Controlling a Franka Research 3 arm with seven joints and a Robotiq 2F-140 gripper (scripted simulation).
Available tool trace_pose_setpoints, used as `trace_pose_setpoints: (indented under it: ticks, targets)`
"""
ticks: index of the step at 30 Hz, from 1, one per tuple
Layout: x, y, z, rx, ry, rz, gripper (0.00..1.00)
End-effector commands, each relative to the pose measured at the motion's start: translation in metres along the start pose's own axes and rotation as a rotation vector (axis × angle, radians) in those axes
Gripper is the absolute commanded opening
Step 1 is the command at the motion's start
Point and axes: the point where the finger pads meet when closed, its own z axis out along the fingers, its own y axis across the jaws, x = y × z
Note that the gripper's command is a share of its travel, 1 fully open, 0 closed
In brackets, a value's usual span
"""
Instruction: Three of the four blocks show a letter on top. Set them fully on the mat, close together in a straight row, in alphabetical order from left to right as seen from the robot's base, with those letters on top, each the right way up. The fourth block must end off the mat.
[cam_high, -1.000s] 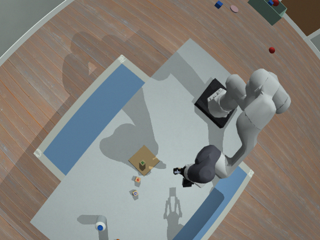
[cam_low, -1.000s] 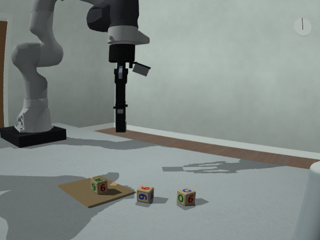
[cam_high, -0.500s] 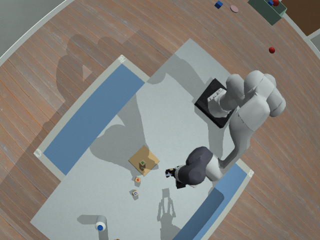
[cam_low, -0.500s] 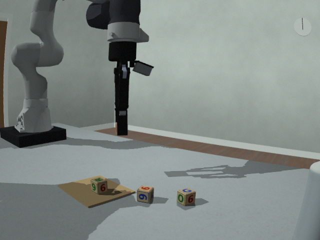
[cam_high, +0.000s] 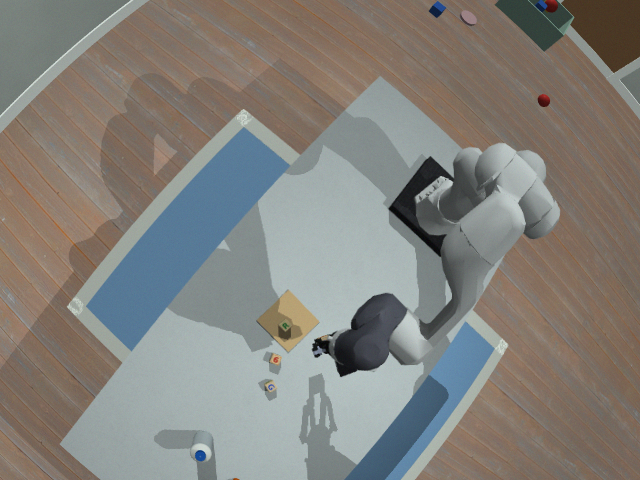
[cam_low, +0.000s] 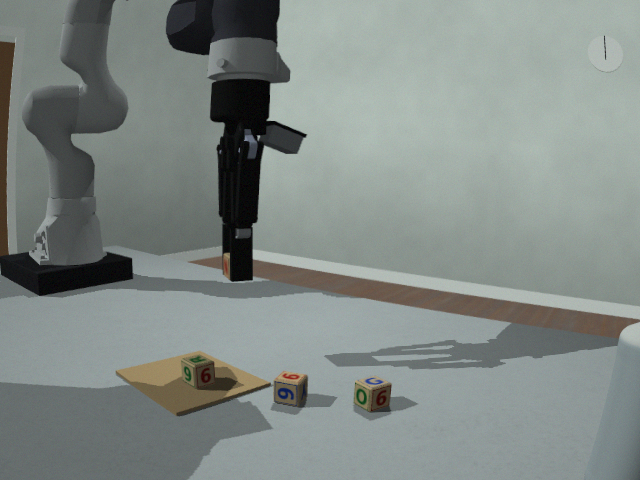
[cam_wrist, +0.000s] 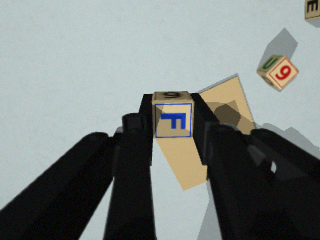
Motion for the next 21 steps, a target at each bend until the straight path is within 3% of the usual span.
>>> trace_pose_setpoints:
  ticks: [1,14,21]
  targets:
    - [-0.007,0.009,0.001,0.010,-0.002,-0.139,0.24]
    - [-0.033,0.048,0.007,0.007,-0.016,-0.277,0.24]
    - [-0.034,0.049,0.007,0.007,-0.016,-0.279,0.24]
